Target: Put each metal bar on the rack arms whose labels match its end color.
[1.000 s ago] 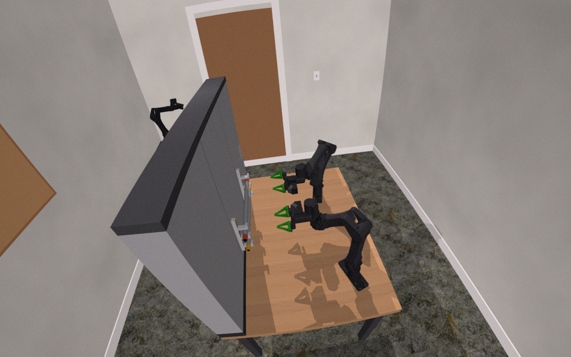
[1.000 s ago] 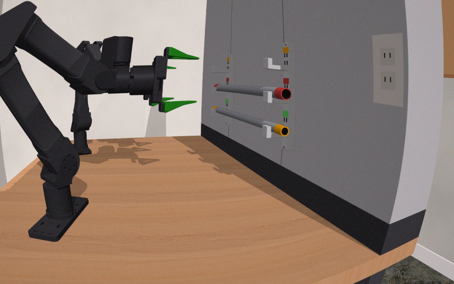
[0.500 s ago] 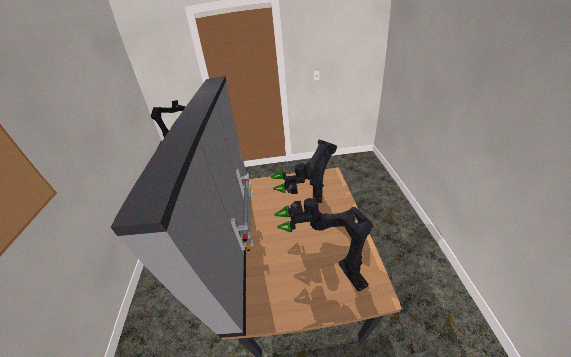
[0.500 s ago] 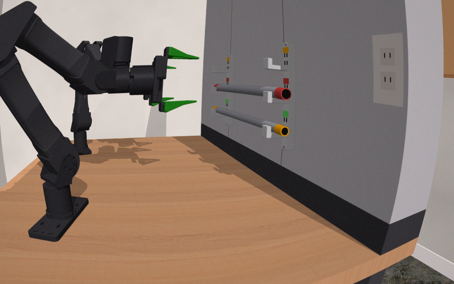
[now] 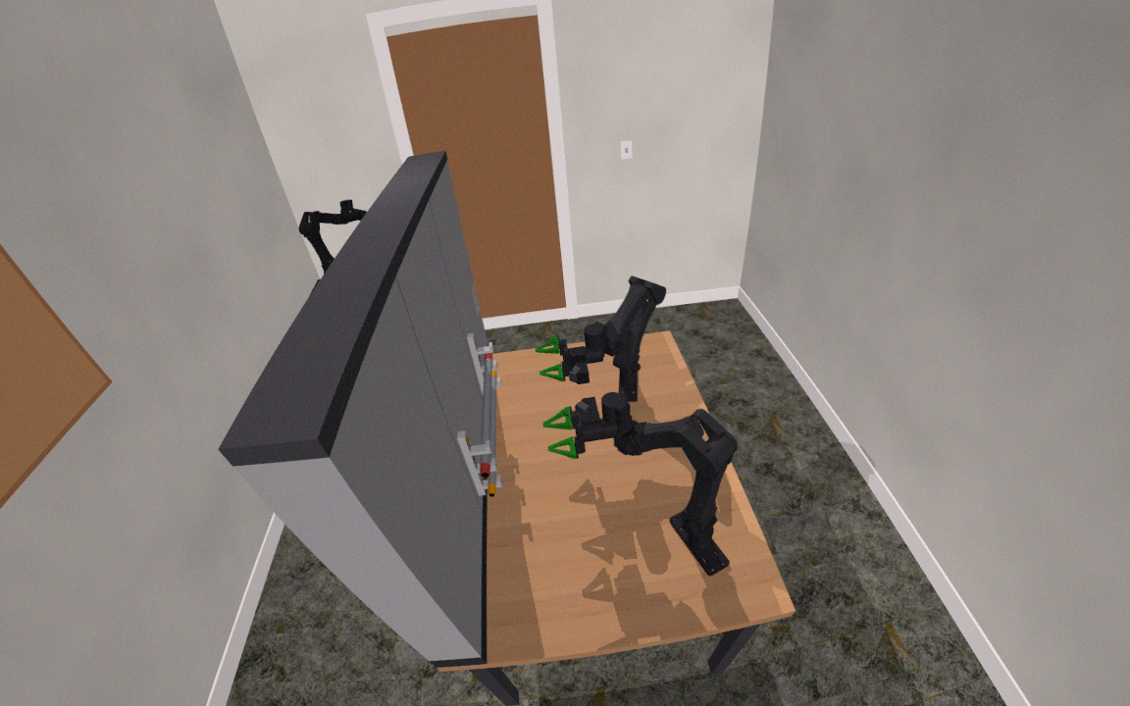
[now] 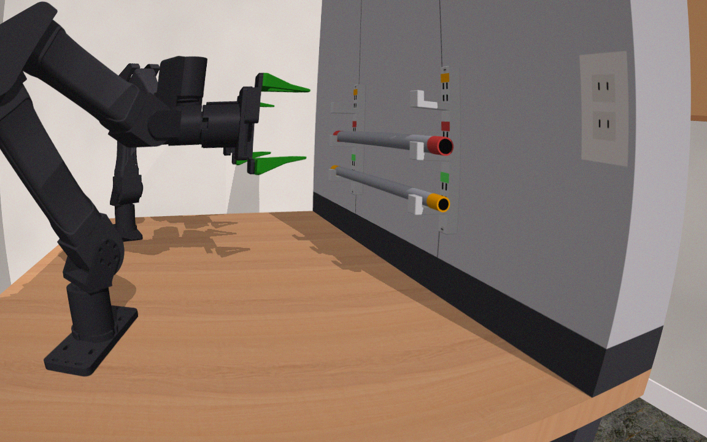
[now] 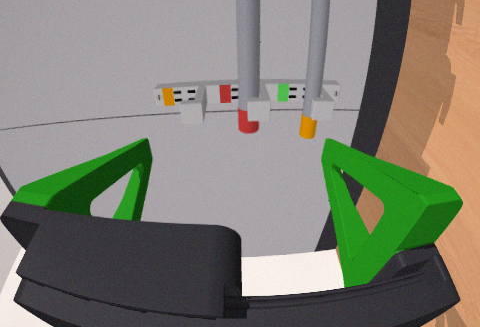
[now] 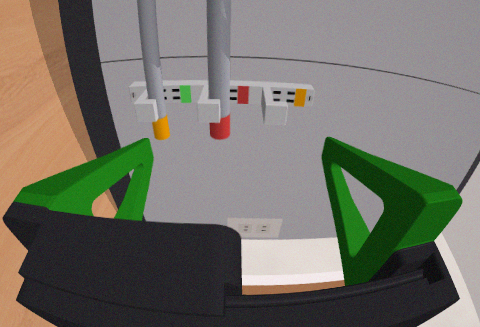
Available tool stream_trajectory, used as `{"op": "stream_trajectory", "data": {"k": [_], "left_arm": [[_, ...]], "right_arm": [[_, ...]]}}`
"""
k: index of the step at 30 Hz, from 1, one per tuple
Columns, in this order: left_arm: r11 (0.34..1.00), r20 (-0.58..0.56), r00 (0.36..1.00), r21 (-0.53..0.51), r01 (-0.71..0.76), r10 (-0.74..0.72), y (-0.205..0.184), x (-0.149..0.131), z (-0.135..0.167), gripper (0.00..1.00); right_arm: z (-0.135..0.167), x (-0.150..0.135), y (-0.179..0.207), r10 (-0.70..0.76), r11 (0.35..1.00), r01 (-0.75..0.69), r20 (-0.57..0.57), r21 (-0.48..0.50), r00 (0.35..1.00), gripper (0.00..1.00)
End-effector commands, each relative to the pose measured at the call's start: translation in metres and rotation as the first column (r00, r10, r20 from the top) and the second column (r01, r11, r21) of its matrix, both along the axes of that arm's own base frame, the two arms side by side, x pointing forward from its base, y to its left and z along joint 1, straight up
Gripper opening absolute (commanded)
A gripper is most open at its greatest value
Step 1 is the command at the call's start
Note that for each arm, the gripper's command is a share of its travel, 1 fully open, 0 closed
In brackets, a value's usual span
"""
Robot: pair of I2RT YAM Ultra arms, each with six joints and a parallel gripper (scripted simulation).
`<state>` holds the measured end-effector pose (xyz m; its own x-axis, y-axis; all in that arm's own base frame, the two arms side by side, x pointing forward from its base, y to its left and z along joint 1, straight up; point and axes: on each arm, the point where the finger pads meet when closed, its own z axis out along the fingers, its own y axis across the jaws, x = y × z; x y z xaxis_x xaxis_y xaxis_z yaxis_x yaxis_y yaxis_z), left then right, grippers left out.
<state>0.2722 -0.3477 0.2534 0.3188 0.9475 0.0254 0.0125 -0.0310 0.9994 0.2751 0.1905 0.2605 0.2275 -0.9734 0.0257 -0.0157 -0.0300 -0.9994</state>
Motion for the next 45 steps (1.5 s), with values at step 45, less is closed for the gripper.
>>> {"op": "stream_trajectory", "data": {"k": [45], "left_arm": [[1.000,0.013,1.000,-0.031,-0.002,0.003,-0.028,0.067,-0.052,1.00]], "right_arm": [[-0.059,0.068,0.018,0.001,1.000,-0.001,0.016,0.030,1.000,1.00]]}}
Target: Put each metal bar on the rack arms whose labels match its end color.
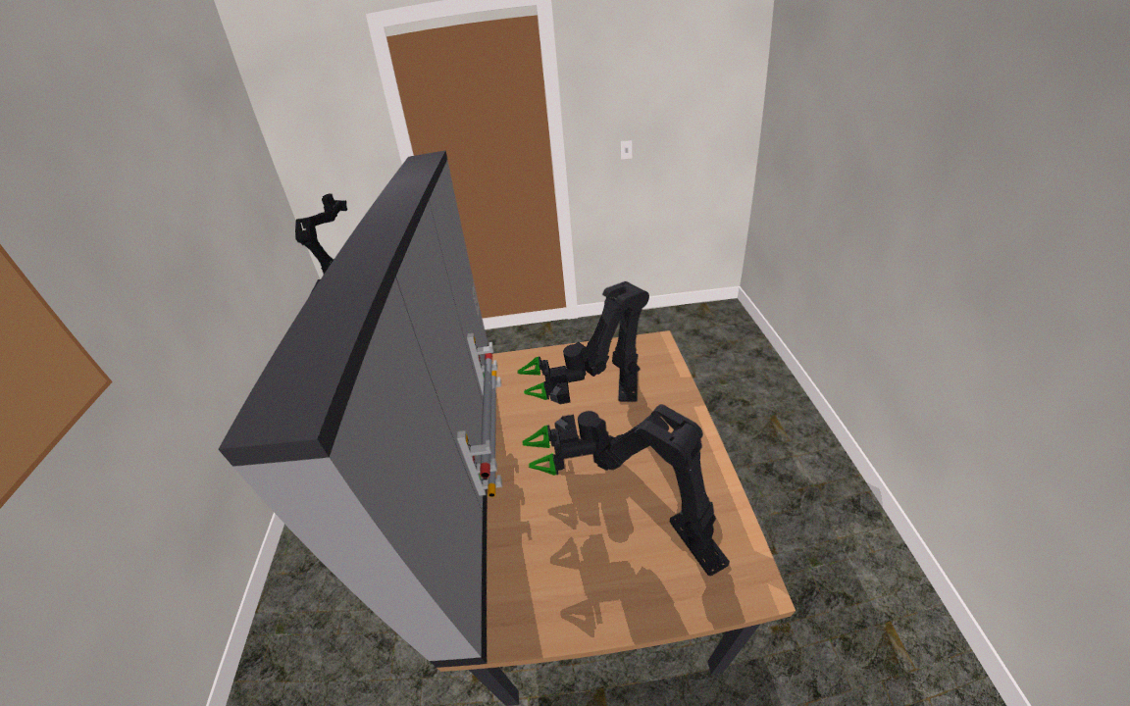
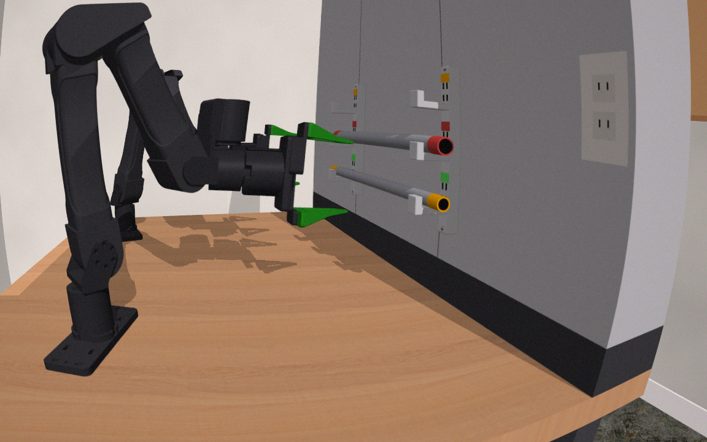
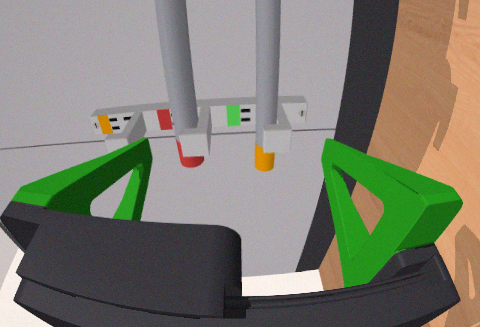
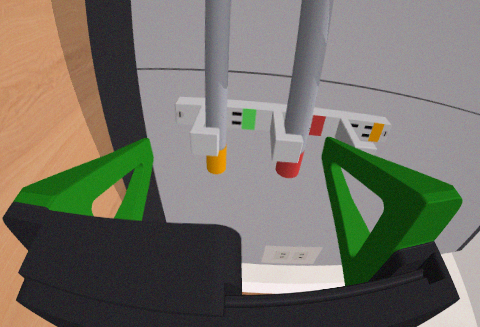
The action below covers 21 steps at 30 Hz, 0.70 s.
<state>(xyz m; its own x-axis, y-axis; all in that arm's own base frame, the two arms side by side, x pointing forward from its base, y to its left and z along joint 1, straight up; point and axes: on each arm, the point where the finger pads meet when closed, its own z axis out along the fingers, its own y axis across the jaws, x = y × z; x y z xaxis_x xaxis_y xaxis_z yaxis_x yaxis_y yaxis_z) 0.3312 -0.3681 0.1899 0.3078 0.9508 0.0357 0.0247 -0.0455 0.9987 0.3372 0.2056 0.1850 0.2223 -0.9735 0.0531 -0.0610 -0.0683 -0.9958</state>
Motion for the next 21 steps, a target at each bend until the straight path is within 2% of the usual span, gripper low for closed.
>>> {"op": "stream_trajectory", "data": {"k": [1,13,21], "left_arm": [[0.999,0.025,1.000,-0.045,0.010,-0.009,-0.008,0.010,0.010,1.00],[0.999,0.025,1.000,-0.045,0.010,-0.009,-0.016,0.036,-0.014,1.00],[0.999,0.025,1.000,-0.045,0.010,-0.009,-0.016,0.036,-0.014,1.00]], "right_arm": [[0.015,0.008,0.003,0.006,0.998,-0.010,0.061,0.068,0.998,1.00],[-0.009,0.034,0.009,0.006,0.998,-0.010,0.061,0.068,0.998,1.00],[-0.009,0.034,0.009,0.006,0.998,-0.010,0.061,0.068,0.998,1.00]]}}
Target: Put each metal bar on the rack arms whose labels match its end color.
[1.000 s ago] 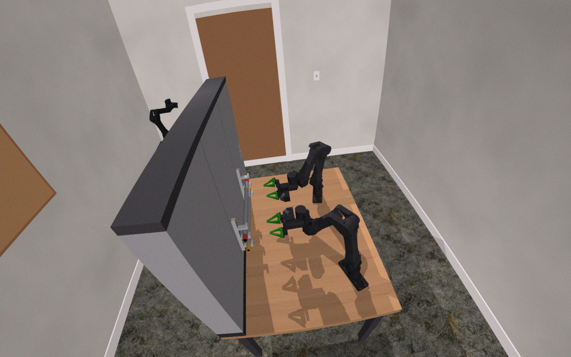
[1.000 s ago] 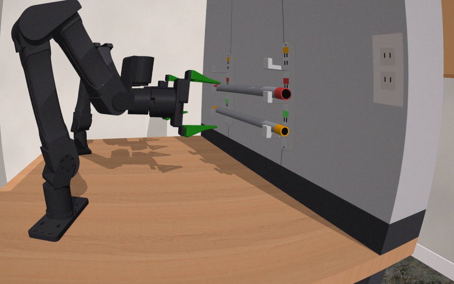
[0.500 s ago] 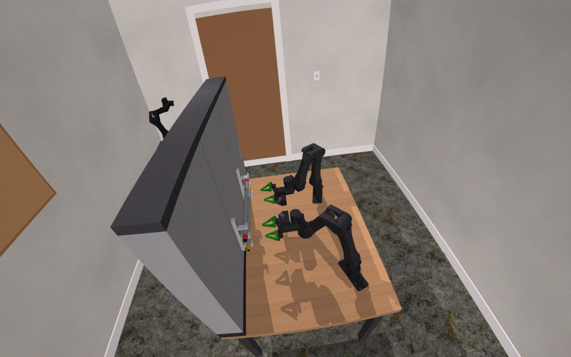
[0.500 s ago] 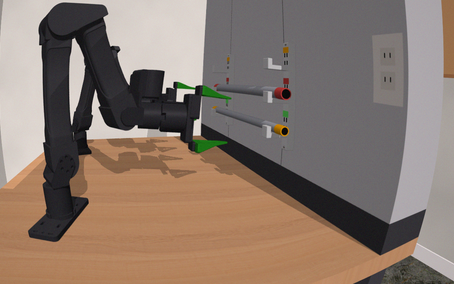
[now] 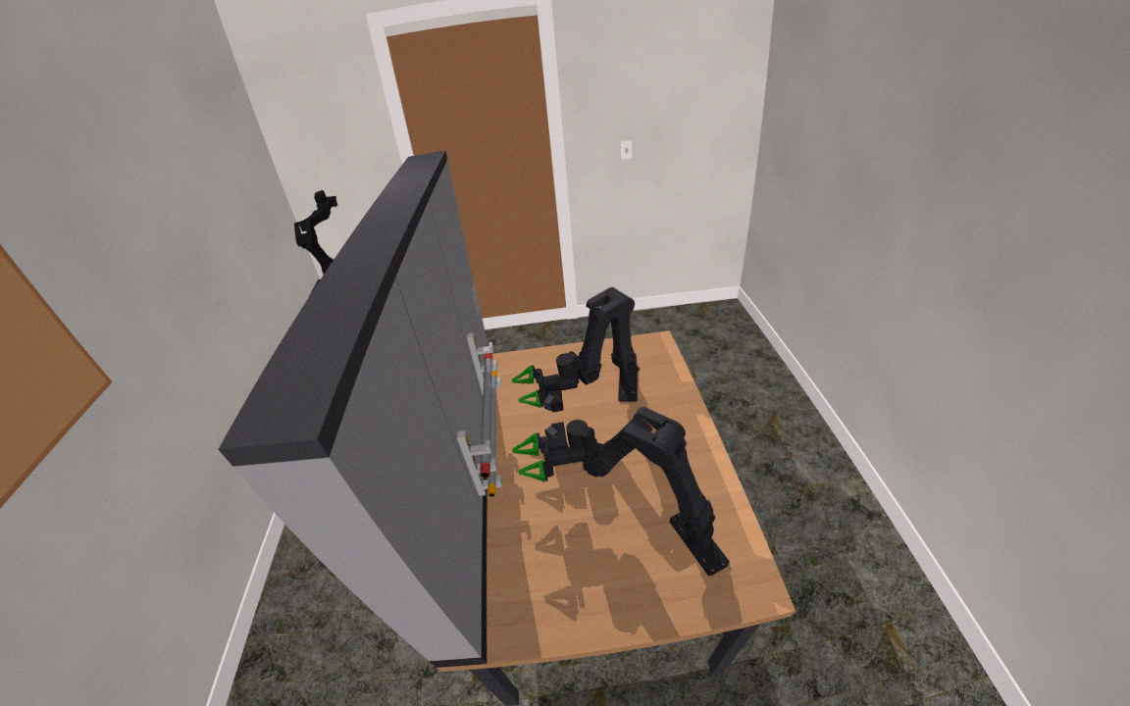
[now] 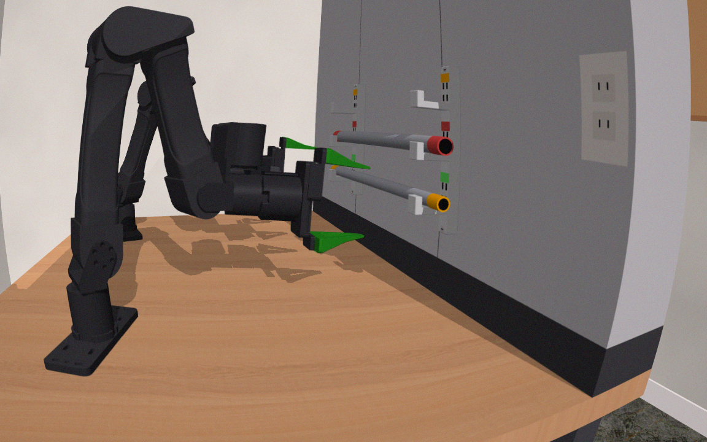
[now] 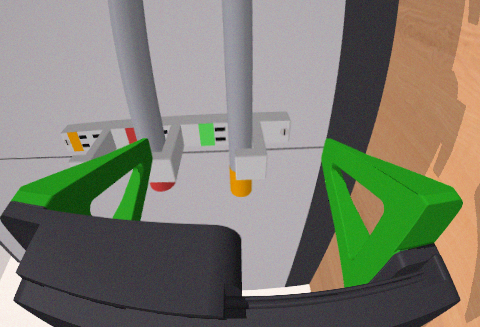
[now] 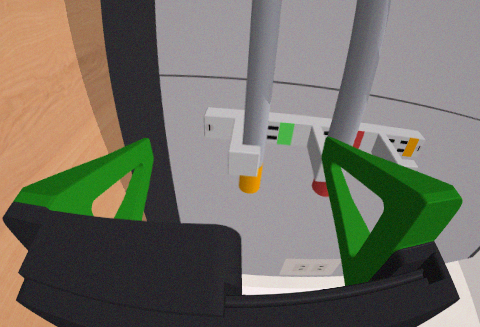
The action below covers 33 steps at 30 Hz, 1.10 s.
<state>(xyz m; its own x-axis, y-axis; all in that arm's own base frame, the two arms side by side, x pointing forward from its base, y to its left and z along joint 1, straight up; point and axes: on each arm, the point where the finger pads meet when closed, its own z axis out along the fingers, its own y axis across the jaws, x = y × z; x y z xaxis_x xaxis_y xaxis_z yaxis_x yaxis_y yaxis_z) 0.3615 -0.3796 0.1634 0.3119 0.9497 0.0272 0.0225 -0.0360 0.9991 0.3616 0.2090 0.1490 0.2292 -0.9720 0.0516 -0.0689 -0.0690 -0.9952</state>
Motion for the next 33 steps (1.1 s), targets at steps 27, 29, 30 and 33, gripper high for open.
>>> {"op": "stream_trajectory", "data": {"k": [27,29,30,33], "left_arm": [[0.999,0.022,1.000,-0.036,0.005,-0.005,-0.0050,0.0054,0.0126,1.00],[0.999,0.022,1.000,-0.036,0.005,-0.005,-0.0050,0.0054,0.0143,1.00],[0.999,0.022,1.000,-0.036,0.005,-0.005,-0.0050,0.0054,0.0160,1.00],[0.999,0.022,1.000,-0.036,0.005,-0.005,-0.0050,0.0054,0.0210,1.00]], "right_arm": [[0.0270,0.0098,0.0059,-0.001,0.998,-0.004,0.069,0.069,0.998,1.00],[0.0287,0.0098,0.0059,-0.001,0.998,-0.004,0.069,0.069,0.998,1.00],[0.0304,0.0098,0.0059,-0.001,0.998,-0.004,0.069,0.069,0.998,1.00],[0.0354,0.0098,0.0059,-0.001,0.998,-0.004,0.069,0.069,0.998,1.00]]}}
